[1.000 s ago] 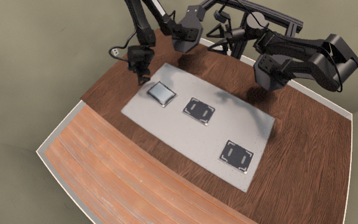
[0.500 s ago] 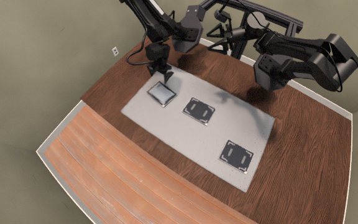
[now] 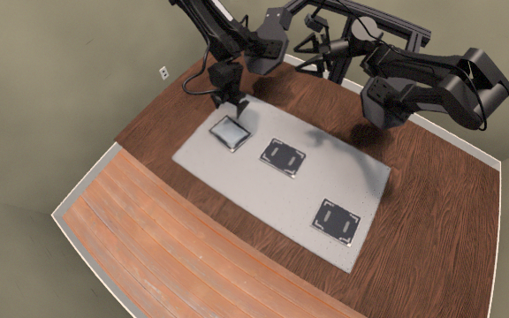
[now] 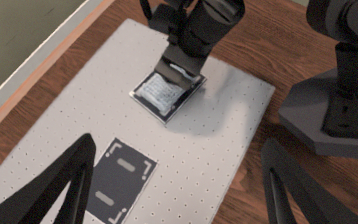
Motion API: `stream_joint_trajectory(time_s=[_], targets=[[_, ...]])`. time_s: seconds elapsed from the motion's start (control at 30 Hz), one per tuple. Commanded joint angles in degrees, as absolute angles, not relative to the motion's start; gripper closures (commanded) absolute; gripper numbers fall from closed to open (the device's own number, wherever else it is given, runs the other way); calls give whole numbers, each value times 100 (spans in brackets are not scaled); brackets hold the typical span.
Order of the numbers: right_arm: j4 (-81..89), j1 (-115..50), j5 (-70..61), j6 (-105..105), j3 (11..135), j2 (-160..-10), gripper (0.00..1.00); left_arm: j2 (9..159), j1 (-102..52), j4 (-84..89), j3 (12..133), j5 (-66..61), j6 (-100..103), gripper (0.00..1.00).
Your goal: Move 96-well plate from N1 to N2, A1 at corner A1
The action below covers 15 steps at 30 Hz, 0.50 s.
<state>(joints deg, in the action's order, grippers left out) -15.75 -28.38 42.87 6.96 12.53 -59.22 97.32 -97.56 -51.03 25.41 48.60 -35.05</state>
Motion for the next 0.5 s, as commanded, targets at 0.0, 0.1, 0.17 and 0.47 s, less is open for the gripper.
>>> stream_joint_trajectory(time_s=[0.0,0.1,0.17,0.47], targets=[[-1268,-2781,4057,1262,1336,-6030,0,9737,-9836,-5208,2535,4848,-3512,0],[-1105,-2690,3889,1774,1430,-6069,0,9737,-9836,-5208,2535,4848,-3512,0],[-958,-2577,3746,2361,1556,-6139,0,9737,-9836,-5208,2535,4848,-3512,0],[-206,-2210,3304,4183,2187,-6473,0,9737,-9836,-5208,2535,4848,-3512,0]])
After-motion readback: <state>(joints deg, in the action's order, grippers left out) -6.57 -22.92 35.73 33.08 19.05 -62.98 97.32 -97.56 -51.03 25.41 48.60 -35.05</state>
